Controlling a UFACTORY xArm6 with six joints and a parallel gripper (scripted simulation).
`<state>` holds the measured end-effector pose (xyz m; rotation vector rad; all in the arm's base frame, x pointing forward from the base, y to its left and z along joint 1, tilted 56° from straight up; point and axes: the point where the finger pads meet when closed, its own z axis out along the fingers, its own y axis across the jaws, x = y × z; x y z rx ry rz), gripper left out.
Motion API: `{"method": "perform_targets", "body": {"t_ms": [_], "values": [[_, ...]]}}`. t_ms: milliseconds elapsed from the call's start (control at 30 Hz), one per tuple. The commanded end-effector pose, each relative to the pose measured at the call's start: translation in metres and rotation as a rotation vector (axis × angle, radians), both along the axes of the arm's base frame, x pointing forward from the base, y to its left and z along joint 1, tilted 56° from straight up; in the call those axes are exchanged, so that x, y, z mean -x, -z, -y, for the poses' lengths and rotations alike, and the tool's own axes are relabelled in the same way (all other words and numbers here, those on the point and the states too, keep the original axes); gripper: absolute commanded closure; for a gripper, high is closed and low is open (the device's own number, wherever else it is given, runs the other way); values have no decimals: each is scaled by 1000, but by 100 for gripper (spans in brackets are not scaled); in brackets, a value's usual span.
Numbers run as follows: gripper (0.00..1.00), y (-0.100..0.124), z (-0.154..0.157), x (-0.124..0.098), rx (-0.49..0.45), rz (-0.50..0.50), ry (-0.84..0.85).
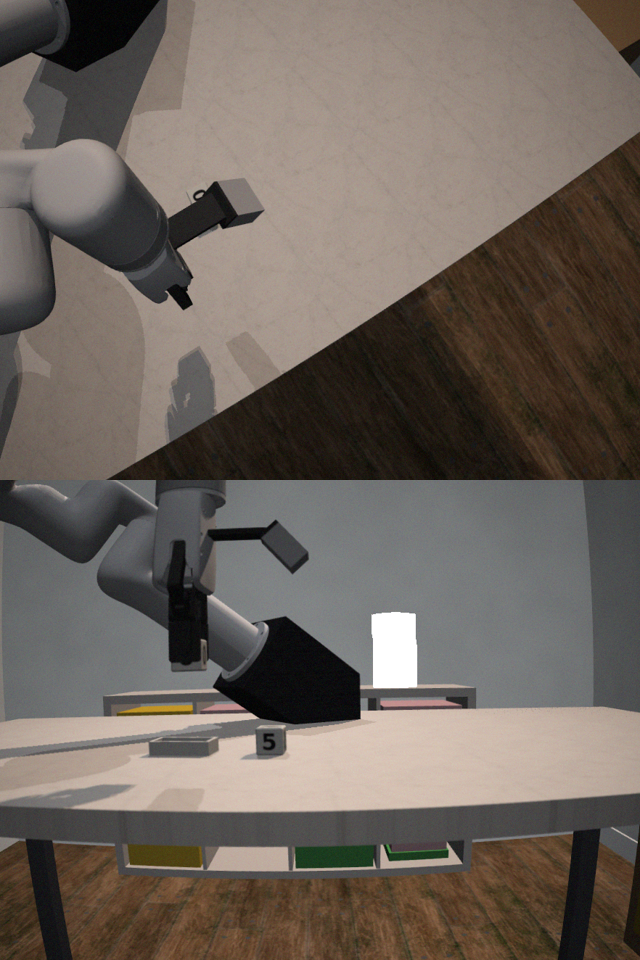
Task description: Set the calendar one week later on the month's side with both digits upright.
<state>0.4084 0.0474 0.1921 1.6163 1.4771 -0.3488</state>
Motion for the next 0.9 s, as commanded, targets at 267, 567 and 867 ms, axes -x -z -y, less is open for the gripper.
{"method": "perform_targets", "body": {"t_ms": [267, 567, 867], "values": [[71, -31, 24, 32, 118, -242, -188], [71, -47, 43, 58, 210, -432, -331], [71, -56, 65, 86, 307, -640, -485]]}}
